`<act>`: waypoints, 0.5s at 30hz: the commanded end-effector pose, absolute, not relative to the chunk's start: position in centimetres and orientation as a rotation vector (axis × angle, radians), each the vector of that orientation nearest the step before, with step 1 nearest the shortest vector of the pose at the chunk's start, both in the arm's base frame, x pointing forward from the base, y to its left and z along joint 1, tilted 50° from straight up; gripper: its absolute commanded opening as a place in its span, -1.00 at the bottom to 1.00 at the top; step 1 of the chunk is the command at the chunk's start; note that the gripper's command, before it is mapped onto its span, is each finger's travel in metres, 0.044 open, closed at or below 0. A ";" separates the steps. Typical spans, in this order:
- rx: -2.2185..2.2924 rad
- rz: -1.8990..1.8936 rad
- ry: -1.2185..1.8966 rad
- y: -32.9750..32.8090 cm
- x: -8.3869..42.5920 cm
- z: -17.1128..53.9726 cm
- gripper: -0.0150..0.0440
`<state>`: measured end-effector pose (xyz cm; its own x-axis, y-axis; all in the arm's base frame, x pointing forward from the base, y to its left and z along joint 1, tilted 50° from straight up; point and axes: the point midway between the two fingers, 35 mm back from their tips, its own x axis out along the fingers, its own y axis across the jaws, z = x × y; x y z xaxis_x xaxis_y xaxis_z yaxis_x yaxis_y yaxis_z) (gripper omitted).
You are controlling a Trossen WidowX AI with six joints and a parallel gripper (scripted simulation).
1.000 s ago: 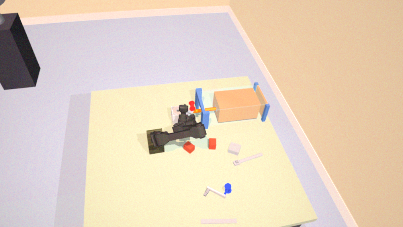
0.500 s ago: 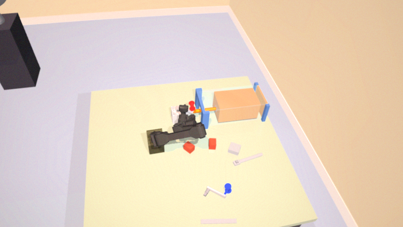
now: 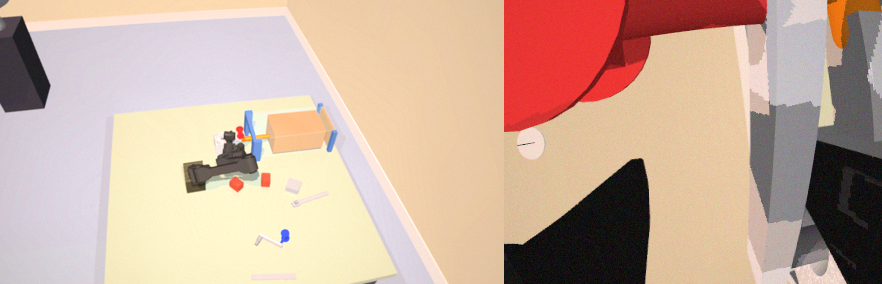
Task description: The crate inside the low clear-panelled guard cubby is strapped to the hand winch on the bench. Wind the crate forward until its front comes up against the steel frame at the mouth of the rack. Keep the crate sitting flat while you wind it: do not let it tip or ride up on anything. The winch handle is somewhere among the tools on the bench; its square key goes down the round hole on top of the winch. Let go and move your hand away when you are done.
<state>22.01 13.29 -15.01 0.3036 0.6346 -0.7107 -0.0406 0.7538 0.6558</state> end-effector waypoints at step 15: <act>0.593 0.477 1.193 6.4 18.5 -7.3 0.32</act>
